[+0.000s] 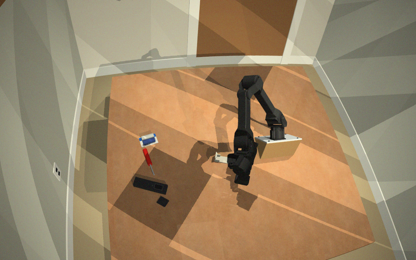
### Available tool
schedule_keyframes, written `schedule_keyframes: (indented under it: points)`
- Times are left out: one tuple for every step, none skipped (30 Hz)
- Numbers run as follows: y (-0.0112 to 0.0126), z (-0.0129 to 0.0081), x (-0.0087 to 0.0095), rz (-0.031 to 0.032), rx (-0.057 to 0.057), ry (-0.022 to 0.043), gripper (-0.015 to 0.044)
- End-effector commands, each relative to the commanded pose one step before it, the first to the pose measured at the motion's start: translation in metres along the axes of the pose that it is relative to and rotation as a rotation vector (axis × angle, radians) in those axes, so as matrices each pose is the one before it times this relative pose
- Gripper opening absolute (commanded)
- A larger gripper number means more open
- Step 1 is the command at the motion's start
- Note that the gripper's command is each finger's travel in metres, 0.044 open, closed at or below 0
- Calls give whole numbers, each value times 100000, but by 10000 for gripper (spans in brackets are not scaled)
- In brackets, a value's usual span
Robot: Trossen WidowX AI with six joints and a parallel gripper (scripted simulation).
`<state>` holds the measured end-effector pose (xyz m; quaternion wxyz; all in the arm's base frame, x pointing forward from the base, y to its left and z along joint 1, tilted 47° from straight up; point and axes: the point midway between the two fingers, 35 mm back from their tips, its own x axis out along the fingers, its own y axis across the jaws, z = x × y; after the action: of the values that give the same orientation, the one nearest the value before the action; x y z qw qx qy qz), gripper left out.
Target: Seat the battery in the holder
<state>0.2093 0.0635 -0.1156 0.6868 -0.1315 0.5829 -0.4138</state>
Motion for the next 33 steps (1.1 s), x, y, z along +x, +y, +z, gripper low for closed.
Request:
schedule_keyframes:
  points:
    - [-717, -11, 95, -327, -615, -174, 0]
    - [-164, 3, -1, -10, -5, 1, 0]
    - [-165, 3, 0, -11, -5, 1, 0]
    - [-165, 2, 0, -11, -5, 1, 0]
    - [-165, 1, 1, -11, -5, 1, 0]
    - [-165, 0, 2, -11, -5, 1, 0]
    - [-165, -1, 2, -11, -5, 1, 0]
    - [-165, -2, 3, -11, -5, 0, 0]
    - [-165, -3, 4, -12, -5, 0, 0]
    - [-165, -4, 4, -12, -5, 0, 0]
    - [-165, -4, 5, -12, -5, 0, 0]
    - [-165, -5, 5, -12, -5, 0, 0]
    - [-165, -6, 6, -12, -5, 0, 0]
    - [-165, -7, 7, -12, -5, 0, 0]
    - [-164, -8, 7, -13, -5, 0, 0]
    - [-165, -9, 8, -13, -5, 0, 0]
    - [-165, -10, 8, -13, -5, 0, 0]
    - [-164, -10, 9, -13, -5, 0, 0]
    - [-164, -11, 10, -13, -5, 0, 0]
    - [-164, -12, 10, -13, -5, 0, 0]
    - [-164, -13, 11, -14, -4, 0, 0]
    - [-164, -14, 12, -14, -4, 0, 0]
    - [-164, -15, 12, -14, -4, 0, 0]
    - [-164, -16, 13, -14, -4, 0, 0]
    - [-164, -17, 13, -14, -4, 0, 0]
    - [-134, -14, 11, -12, -4, 0, 0]
    - [-81, -9, 7, -7, -2, 0, 0]
    - [-27, -3, 2, -2, -1, 0, 0]
    - [0, 0, 0, 0, 0, 0, 0]
    - [0, 0, 0, 0, 0, 0, 0]
    - [0, 0, 0, 0, 0, 0, 0]
    - [0, 0, 0, 0, 0, 0, 0]
    - [0, 0, 0, 0, 0, 0, 0]
